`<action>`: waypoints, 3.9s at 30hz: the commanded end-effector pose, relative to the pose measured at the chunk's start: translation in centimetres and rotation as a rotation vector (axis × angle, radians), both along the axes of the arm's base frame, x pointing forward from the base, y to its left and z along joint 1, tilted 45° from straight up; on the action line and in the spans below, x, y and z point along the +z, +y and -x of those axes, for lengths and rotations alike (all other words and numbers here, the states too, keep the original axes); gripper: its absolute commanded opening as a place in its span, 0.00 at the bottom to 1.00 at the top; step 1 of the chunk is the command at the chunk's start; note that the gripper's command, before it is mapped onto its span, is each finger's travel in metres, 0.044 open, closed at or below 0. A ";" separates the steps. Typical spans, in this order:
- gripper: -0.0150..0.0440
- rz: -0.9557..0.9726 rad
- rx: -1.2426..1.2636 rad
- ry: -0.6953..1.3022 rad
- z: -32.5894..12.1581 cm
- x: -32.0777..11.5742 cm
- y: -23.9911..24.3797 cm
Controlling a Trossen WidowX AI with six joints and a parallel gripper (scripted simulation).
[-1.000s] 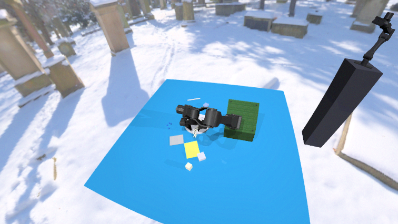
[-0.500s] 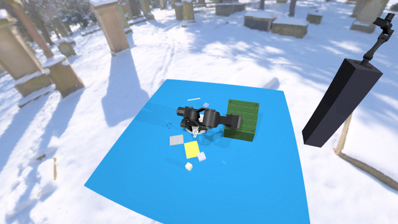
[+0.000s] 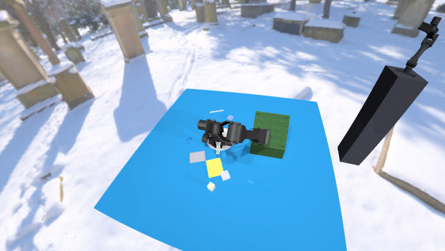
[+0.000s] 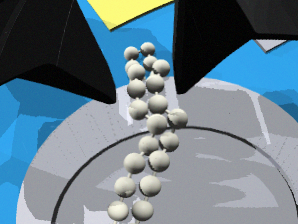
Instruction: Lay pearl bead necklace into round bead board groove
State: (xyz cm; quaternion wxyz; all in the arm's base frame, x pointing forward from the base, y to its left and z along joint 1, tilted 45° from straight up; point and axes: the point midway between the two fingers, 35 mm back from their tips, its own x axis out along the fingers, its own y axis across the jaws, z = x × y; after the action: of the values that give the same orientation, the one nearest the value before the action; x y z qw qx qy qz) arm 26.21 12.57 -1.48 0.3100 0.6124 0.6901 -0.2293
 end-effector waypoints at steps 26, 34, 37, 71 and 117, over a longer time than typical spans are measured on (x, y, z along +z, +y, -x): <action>0.25 0.000 0.000 -0.003 -0.1 0.0 0.0; 0.25 0.000 0.000 -0.003 -0.1 0.0 0.0; 0.25 0.000 0.000 -0.003 -0.1 0.0 0.0; 0.25 -0.002 -0.003 0.002 -2.3 -1.7 -5.1; 1.00 -0.003 -0.003 0.002 -2.3 -1.8 -5.3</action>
State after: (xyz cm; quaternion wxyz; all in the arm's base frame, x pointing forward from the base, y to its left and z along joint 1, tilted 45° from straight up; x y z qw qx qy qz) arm 28.22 7.96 -4.02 0.3023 0.6129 0.6921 -0.2320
